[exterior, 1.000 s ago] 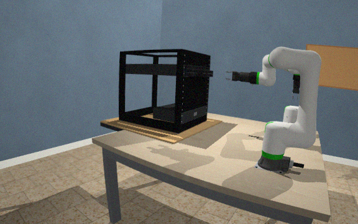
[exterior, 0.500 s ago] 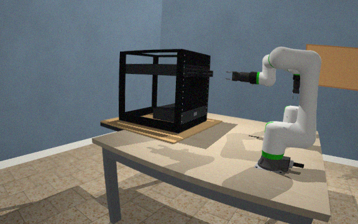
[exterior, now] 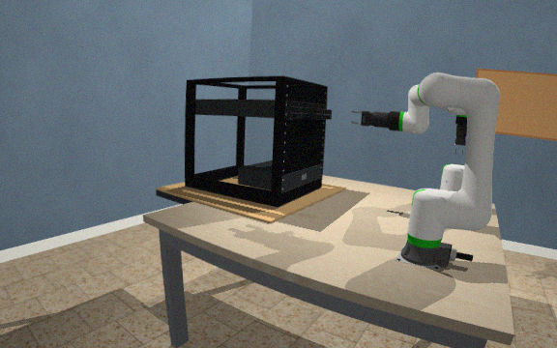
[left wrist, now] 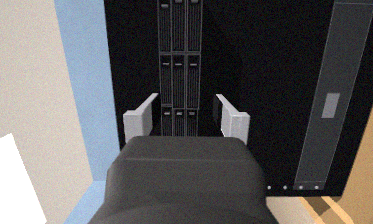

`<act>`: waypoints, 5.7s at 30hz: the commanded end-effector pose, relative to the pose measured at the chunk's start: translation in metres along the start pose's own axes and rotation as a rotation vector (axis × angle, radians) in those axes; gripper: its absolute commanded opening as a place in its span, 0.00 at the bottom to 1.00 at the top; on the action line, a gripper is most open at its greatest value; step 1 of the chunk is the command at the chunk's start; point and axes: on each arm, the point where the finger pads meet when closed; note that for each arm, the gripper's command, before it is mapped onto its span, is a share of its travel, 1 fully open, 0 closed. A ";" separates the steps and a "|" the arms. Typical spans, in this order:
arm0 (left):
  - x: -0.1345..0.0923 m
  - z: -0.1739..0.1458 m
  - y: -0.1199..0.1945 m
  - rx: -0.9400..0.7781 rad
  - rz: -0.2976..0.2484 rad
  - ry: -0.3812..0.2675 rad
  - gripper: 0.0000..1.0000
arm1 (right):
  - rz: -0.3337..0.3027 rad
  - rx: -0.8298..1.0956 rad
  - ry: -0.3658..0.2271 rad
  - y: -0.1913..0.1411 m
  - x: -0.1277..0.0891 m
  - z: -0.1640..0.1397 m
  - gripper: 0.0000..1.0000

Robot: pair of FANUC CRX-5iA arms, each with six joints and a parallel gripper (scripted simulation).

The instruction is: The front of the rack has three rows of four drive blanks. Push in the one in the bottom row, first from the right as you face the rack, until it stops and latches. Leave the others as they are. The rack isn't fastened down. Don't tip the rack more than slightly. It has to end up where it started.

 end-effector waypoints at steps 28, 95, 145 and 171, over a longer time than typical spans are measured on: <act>0.000 0.000 -0.001 -0.002 -0.001 0.000 0.00 | 0.000 0.000 -0.002 0.000 -0.001 0.000 1.00; 0.123 -0.109 0.003 -0.002 -0.001 0.000 0.00 | 0.000 0.000 -0.002 0.000 -0.001 0.000 1.00; 0.169 -0.109 0.003 -0.002 -0.001 0.000 0.00 | 0.000 0.000 -0.002 0.000 -0.001 0.000 1.00; 0.186 -0.109 0.003 -0.002 -0.001 0.000 0.00 | 0.000 0.000 -0.002 0.000 -0.001 0.000 1.00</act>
Point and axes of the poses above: on each arm, the point where the finger pads meet when closed, its own x axis out along the fingers, its own y axis across the jaws, z = x × y, and after that the axes turned 3 degrees about x, right-handed
